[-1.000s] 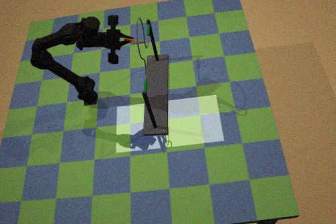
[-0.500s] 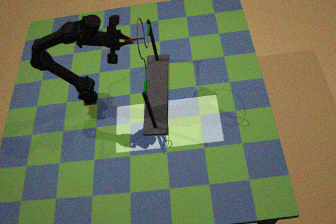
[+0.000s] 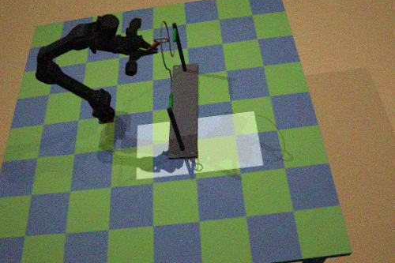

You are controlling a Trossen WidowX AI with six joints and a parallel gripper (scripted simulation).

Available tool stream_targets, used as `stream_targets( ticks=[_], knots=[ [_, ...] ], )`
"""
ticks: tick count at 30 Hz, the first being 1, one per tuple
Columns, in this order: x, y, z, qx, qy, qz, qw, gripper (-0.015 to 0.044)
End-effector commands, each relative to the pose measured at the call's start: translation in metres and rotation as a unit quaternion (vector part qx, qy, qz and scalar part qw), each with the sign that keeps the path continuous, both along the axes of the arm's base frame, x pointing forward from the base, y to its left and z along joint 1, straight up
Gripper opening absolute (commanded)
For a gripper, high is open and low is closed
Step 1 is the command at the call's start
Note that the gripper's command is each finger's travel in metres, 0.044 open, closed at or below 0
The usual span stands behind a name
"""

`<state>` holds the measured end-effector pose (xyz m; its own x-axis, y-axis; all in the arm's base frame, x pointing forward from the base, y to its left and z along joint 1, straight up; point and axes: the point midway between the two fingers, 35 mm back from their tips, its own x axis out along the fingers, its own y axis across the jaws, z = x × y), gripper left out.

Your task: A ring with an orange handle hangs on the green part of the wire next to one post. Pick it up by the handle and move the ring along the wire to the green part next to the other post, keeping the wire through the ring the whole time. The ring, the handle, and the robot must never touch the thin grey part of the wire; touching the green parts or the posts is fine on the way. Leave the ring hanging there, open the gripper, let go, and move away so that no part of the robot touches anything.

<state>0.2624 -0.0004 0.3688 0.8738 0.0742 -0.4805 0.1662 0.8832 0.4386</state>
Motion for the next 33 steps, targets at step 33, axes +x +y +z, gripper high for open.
stream_targets(
  ticks=[33],
  knots=[
    [-0.001,-0.015,-0.002,-0.235,0.011,-0.004,0.972,-0.015]
  ],
)
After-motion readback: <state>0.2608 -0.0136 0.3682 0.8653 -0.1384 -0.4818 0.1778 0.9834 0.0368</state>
